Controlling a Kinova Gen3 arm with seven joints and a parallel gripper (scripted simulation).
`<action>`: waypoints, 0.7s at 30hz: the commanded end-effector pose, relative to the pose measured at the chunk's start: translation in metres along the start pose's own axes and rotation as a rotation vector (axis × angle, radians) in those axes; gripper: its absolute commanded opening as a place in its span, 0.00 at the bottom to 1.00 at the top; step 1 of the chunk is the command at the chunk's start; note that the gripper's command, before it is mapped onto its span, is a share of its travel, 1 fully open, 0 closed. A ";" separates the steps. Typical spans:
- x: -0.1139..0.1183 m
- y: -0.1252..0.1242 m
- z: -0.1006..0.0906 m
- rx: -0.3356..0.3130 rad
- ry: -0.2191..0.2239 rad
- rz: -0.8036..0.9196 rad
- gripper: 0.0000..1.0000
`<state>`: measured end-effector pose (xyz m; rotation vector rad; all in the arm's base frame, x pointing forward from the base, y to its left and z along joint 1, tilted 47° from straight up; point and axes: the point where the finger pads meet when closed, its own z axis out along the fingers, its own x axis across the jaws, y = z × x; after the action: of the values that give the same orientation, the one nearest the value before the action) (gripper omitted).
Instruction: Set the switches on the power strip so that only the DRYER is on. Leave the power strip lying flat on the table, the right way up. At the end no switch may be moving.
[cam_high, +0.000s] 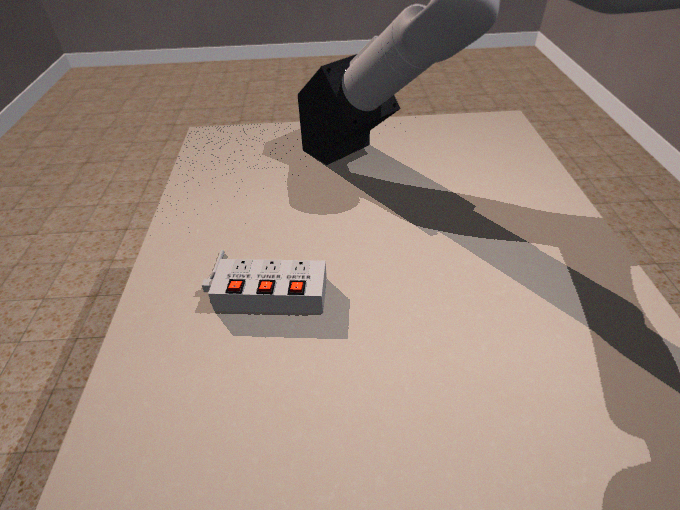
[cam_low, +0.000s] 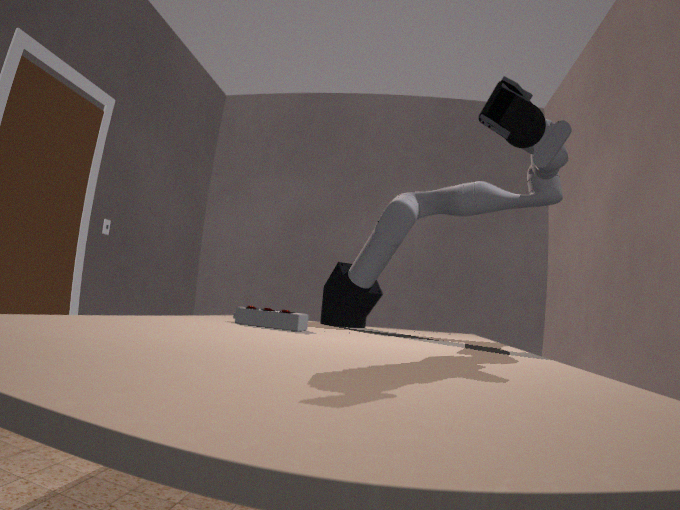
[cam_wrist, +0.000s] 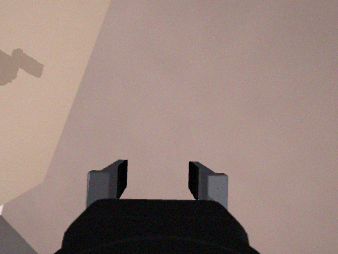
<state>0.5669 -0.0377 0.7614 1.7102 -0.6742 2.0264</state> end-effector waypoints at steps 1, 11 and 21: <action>0.005 0.010 0.002 -0.006 0.006 -0.013 1.00; 0.010 0.018 0.004 -0.010 0.012 -0.023 1.00; 0.019 0.035 0.009 -0.020 0.024 -0.043 1.00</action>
<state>0.5559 -0.0620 0.7739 1.6816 -0.6514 2.0108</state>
